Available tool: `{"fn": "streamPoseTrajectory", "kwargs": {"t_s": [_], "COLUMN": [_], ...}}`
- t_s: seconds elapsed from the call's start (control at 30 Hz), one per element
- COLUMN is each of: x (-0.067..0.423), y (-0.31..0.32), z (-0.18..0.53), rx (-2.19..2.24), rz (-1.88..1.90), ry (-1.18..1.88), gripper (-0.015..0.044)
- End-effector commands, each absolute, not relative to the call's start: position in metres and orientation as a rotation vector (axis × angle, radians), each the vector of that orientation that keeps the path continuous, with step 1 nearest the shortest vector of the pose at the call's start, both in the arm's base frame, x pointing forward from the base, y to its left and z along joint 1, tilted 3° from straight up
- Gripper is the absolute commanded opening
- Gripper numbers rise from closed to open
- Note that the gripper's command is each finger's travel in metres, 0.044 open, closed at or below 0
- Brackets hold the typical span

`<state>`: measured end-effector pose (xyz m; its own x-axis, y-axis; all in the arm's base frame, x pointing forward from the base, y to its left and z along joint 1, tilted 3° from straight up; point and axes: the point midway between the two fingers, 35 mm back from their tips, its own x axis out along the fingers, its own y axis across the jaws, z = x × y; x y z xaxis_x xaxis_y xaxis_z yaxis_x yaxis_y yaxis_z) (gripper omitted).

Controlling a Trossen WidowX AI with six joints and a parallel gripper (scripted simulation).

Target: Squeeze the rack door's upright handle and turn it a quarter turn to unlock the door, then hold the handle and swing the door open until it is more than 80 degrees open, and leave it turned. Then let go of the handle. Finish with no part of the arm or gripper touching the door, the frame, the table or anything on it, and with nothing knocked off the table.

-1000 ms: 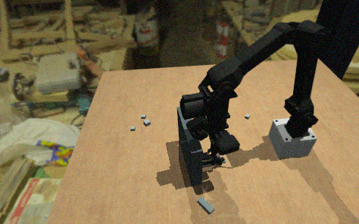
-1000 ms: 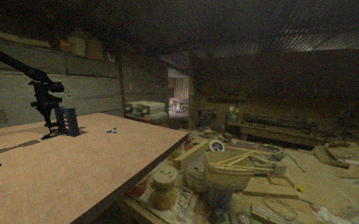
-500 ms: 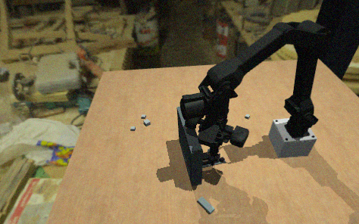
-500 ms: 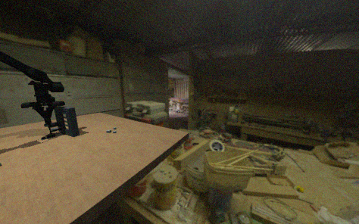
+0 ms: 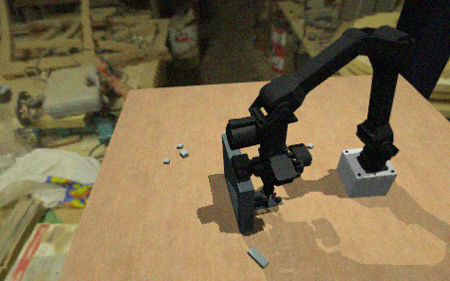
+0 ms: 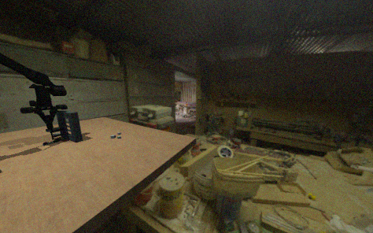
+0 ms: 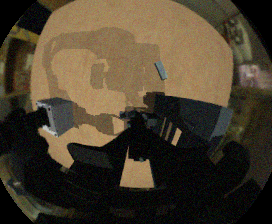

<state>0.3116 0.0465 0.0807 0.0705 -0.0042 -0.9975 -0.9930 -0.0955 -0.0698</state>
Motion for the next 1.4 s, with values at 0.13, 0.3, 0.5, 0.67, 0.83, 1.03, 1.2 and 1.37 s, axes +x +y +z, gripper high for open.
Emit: {"fn": "streamPoseTrajectory", "kwargs": {"t_s": [0.13, 0.3, 0.5, 0.67, 0.83, 1.03, 1.2, 1.37], "x": [0.3118, 0.3118, 0.3118, 0.3118, 0.3118, 0.3118, 0.3118, 0.3118], "y": [0.0454, 0.0454, 0.0454, 0.0454, 0.0454, 0.0454, 0.0454, 0.0454], "z": [0.0796, 0.0796, 0.0796, 0.0796, 0.0796, 0.0796, 0.0796, 0.0796], "rx": [-1.568, -1.573, -1.573, -1.573, -1.573, -1.550, -1.373, -1.186], "rz": [1.451, 1.456, 1.456, 1.456, 1.456, 1.434, 1.268, 1.093], "ry": [0.942, 0.937, 0.937, 0.937, 0.937, 0.956, 1.085, 1.199], "gripper": [0.0019, 0.0019, 0.0019, 0.0071, 0.0203, 0.0291, 0.0291, 0.0291]}}
